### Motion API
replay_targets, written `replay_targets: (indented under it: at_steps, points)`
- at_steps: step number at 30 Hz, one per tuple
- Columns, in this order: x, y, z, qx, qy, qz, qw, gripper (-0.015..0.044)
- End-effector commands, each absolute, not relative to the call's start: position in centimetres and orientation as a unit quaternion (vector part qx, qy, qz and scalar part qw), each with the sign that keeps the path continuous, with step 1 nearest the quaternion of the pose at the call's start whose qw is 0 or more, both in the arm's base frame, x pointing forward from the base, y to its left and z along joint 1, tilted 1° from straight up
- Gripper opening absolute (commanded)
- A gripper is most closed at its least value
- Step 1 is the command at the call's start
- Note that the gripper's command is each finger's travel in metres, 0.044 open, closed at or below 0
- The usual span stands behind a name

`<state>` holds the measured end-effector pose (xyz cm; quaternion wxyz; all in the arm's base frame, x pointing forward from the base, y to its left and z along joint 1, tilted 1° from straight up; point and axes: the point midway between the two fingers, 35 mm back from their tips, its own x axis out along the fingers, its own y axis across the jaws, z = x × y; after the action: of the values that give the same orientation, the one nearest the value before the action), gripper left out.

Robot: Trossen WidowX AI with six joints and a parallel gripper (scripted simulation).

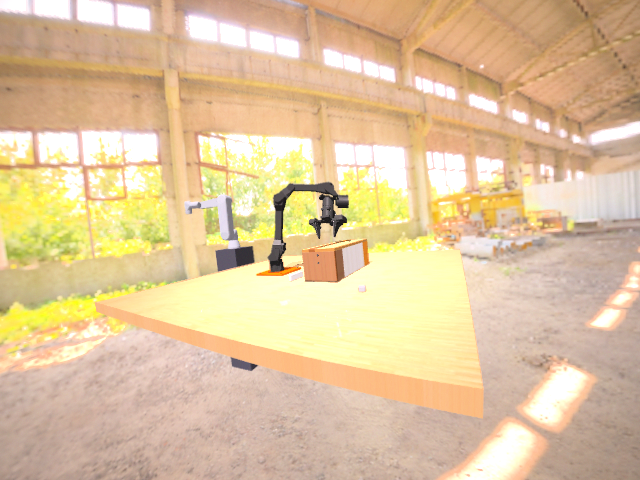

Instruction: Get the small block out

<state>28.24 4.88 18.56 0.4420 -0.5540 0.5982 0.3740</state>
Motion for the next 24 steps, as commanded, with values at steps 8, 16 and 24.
replay_targets:
  at_steps: [8, 16, 24]
  points:
    - [28.4, 4.9, 16.8, -0.557, 0.599, 0.376, 0.436, 0.04]
    - [28.5, 4.9, 15.5, -0.557, 0.6, 0.376, 0.435, 0.04]
    - [28.4, 4.9, 14.2, -0.556, 0.601, 0.377, 0.433, 0.04]
